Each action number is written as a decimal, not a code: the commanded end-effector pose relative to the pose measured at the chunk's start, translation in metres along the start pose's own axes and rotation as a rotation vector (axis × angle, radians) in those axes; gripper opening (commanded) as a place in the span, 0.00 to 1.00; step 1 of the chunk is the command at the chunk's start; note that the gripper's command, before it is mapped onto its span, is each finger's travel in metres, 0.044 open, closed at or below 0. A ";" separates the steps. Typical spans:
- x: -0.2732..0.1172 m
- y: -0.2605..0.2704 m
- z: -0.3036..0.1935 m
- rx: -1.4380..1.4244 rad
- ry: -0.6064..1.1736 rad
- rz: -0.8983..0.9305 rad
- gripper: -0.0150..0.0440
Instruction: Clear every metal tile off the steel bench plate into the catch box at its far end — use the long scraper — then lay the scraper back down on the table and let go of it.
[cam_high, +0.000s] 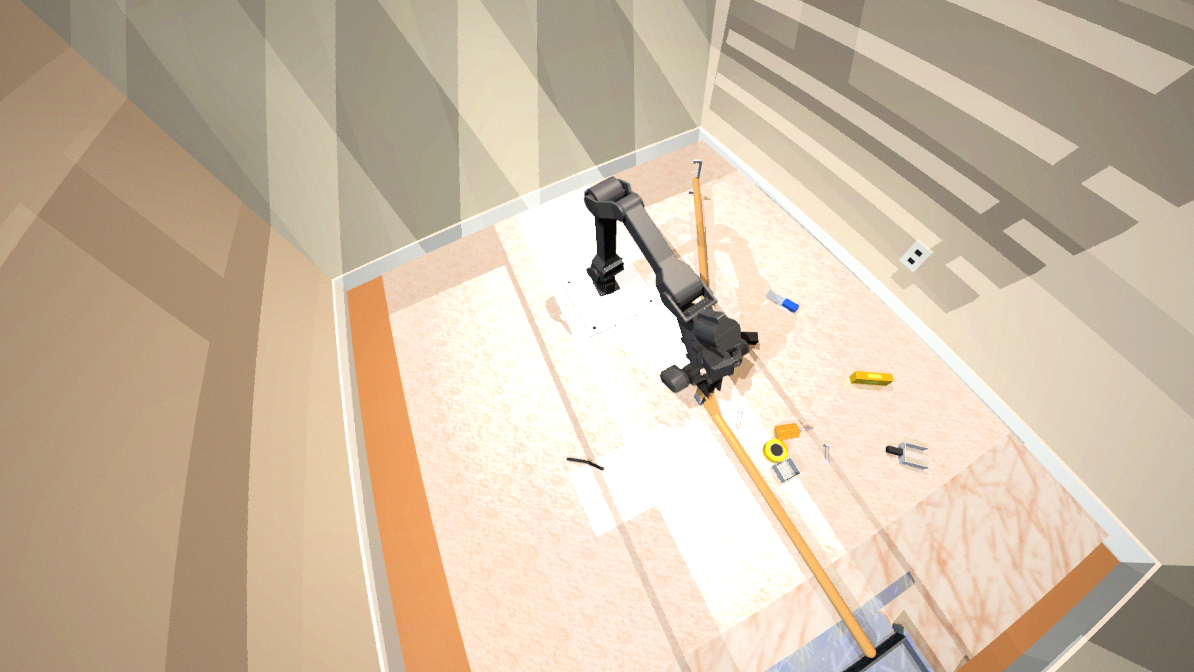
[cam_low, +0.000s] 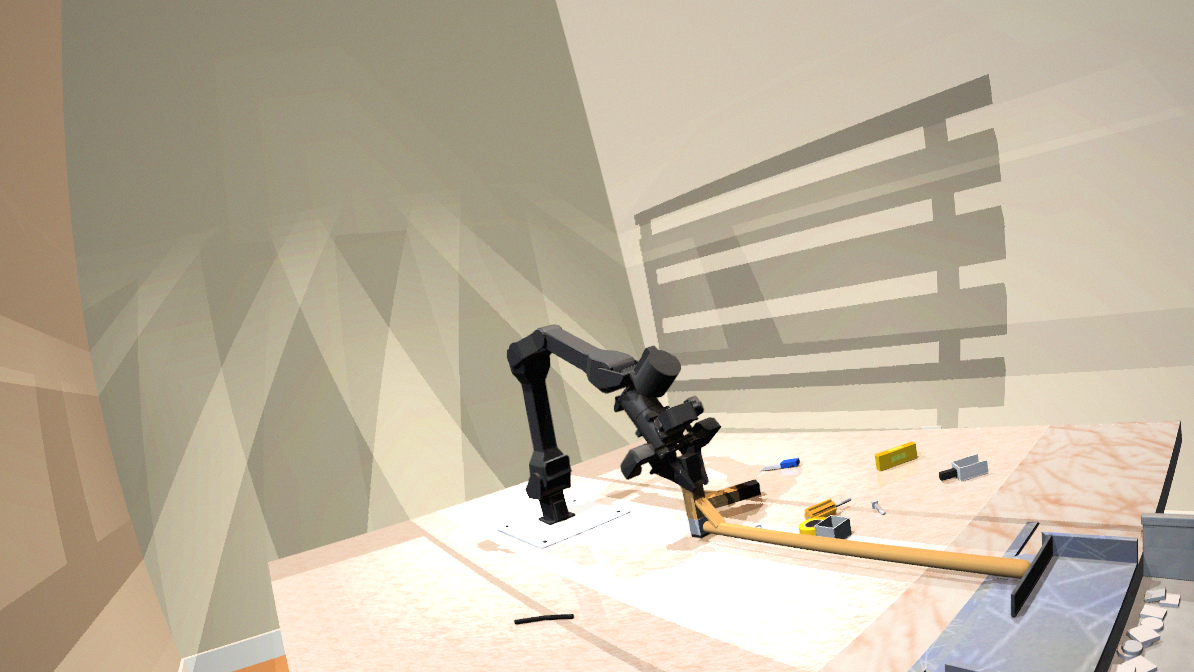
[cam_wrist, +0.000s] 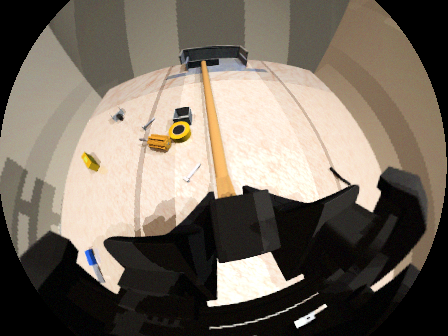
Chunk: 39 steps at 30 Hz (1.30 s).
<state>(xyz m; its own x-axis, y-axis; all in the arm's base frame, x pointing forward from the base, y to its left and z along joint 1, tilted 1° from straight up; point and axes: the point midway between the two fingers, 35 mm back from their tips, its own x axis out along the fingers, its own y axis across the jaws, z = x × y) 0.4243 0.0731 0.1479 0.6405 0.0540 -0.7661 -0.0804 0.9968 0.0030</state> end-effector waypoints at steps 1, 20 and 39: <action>-0.009 0.000 0.002 0.004 -0.024 0.001 0.25; -0.025 0.000 -0.023 0.004 -0.024 0.002 0.25; -0.039 -0.001 -0.048 0.003 -0.025 0.002 0.25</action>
<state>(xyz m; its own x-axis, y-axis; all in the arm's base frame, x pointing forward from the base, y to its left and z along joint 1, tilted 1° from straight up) 0.3650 0.0675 0.1413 0.6422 0.0564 -0.7644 -0.0856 0.9963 0.0016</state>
